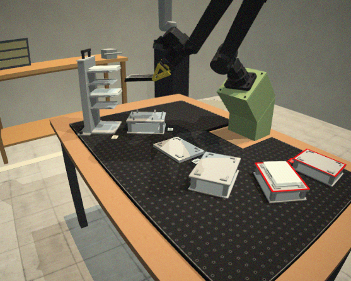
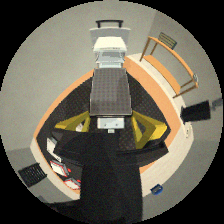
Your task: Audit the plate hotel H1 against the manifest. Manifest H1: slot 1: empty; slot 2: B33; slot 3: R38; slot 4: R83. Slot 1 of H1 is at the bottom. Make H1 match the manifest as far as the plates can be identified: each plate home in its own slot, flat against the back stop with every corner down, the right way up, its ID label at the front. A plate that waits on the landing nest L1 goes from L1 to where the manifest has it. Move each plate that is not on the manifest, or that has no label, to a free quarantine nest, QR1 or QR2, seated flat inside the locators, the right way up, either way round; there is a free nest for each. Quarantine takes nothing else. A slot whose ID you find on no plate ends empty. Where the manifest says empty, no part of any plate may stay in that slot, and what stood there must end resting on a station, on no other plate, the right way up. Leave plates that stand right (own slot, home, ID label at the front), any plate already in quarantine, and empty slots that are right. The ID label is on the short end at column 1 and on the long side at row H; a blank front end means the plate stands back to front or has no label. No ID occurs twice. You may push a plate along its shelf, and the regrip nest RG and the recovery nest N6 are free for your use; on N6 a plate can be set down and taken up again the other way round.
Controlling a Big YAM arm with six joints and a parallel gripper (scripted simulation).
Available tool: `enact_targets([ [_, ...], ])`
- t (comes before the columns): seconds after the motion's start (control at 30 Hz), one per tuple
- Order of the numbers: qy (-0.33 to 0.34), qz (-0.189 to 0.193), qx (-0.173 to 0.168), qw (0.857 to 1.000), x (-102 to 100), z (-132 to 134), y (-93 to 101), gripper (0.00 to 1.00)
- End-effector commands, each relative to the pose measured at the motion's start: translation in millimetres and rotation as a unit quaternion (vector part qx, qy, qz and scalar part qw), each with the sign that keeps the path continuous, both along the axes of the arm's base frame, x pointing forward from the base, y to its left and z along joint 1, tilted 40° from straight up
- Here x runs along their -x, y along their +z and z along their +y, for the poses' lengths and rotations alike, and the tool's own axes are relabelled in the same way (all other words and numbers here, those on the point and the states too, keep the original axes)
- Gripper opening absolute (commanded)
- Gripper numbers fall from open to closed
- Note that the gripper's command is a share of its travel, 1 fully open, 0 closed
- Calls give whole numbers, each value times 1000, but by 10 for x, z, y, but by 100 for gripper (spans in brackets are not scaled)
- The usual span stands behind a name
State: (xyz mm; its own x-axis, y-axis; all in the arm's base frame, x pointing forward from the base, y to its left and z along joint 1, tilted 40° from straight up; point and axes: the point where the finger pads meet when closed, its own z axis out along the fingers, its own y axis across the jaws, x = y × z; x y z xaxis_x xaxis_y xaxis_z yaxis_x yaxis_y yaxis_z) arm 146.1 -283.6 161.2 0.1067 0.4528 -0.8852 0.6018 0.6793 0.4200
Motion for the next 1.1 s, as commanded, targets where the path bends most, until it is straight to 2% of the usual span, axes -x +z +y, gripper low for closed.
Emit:
enact_targets([
  [0.0, 2, -6, 33, 999, -51, -202, 326, 86],
  [1.07, 2, -8, 33, 999, -195, -399, 463, 86],
])
